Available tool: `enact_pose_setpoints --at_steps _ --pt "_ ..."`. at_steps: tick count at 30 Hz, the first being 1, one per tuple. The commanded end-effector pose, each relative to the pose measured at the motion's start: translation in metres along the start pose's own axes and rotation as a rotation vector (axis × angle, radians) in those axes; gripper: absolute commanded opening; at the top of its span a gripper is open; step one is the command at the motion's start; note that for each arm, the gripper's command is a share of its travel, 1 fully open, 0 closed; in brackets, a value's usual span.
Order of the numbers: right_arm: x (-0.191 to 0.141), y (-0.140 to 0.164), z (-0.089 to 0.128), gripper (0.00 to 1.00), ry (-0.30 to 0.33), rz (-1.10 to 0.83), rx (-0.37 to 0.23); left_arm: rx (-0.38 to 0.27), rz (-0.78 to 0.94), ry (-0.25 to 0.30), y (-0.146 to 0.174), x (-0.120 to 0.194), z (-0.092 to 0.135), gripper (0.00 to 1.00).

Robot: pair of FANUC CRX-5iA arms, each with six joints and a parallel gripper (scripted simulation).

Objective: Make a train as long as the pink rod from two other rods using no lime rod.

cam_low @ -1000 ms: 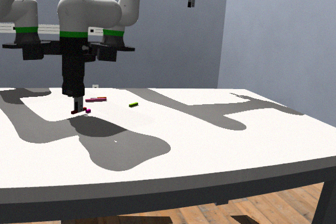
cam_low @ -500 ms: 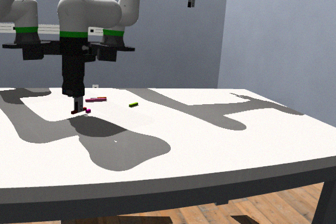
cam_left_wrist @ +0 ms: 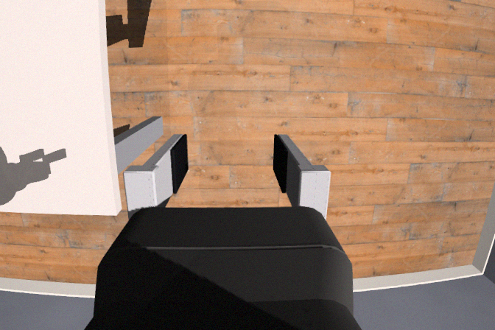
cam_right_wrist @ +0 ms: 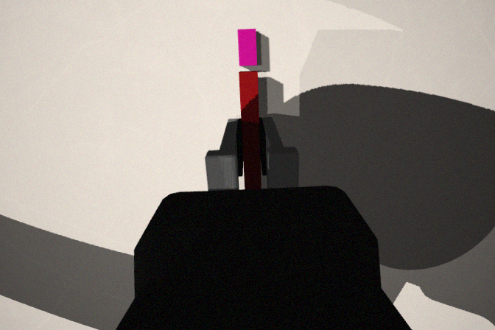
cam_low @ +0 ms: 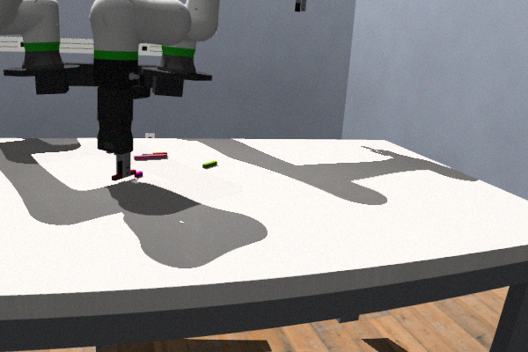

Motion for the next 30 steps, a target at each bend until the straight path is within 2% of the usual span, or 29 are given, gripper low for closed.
enact_pose_setpoints --at_steps 1,30 --pt "0.0009 -0.0004 -0.0004 0.24 -0.002 0.000 -0.001 -0.002 0.000 0.000 -0.0002 -0.0001 0.0009 1.00" --pt "0.0009 -0.0004 -0.0065 0.24 -0.002 0.000 -0.001 -0.002 0.000 0.000 -0.0002 -0.0001 0.0009 1.00"
Point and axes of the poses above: on each arm, the point where the finger pads meet when closed, its own z axis back along the fingers, its own x axis across the jaws, y = z × x, the point moved 3 cm from there along z, back along the fingers, and after that the axes turned 4 degrees about -z, right-handed, at the moved point
